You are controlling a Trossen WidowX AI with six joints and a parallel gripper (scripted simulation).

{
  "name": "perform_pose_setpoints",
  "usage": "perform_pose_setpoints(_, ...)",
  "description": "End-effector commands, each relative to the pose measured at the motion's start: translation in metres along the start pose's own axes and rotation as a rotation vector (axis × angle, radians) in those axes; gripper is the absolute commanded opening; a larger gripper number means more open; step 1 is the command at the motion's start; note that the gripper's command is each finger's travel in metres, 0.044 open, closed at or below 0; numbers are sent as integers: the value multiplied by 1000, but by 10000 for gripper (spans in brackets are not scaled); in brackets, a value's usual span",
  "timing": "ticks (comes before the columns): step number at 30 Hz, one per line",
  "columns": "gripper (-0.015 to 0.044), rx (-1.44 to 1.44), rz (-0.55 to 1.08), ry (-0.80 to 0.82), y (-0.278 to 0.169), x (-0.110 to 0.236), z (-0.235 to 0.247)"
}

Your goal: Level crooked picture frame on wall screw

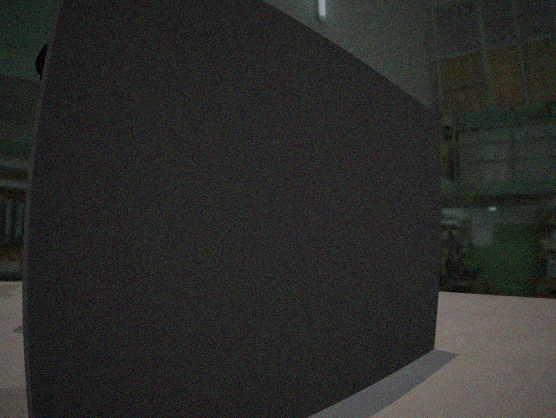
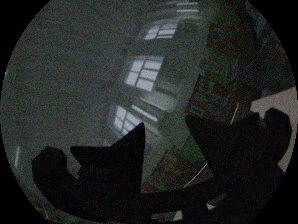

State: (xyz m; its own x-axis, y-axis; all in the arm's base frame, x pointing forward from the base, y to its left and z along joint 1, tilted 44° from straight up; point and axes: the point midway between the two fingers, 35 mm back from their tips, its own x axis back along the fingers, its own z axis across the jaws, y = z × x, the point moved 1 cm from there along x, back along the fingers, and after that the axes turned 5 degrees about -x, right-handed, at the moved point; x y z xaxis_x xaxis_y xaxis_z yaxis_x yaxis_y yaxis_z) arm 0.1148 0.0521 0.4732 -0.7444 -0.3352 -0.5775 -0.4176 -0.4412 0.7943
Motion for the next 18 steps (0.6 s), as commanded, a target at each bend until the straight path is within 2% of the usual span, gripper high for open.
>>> perform_pose_setpoints(1,260,-31,143,-170,-58,6,-38)
perform_pose_setpoints(10,260,-162,335,-576,-151,54,-126)
perform_pose_setpoints(18,260,-165,337,-585,-153,55,-128)
